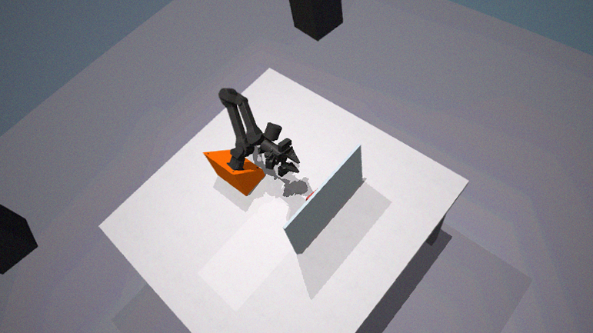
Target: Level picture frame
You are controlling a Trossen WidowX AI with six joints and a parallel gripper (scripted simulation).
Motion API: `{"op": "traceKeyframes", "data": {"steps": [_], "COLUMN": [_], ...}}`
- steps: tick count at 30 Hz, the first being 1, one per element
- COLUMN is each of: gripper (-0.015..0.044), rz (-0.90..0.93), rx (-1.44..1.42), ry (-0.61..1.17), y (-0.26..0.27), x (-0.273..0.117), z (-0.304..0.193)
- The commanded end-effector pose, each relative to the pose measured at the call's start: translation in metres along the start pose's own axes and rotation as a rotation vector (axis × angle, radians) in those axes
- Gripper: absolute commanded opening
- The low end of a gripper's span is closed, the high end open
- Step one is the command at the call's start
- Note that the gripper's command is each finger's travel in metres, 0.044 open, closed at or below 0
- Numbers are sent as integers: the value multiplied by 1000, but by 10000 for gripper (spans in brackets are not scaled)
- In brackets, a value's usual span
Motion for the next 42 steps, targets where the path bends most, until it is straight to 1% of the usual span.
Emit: {"op": "traceKeyframes", "data": {"steps": [1,6,11,14,17,26,42], "gripper": [260,260,260,260,260,260,260], "rz": [-3,-13,-20,-20,-18,-1,0], "rx": [7,18,21,21,20,9,9], "ry": [-5,-27,-47,-47,-42,-4,-3], "y": [-3,-30,-57,-57,-56,-58,-58], "x": [0,4,-1,0,10,77,78], "z": [0,-11,-23,-24,-26,-20,-20]}}
Point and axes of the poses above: the point midway between the two fingers, 35 mm back from their tips, its own x axis out along the fingers, its own y axis across the jaws, z = x × y, the point moved 4 cm from there along -x, back along the fingers, and after that the axes turned 1 degree about -x, right-handed, at the moved point
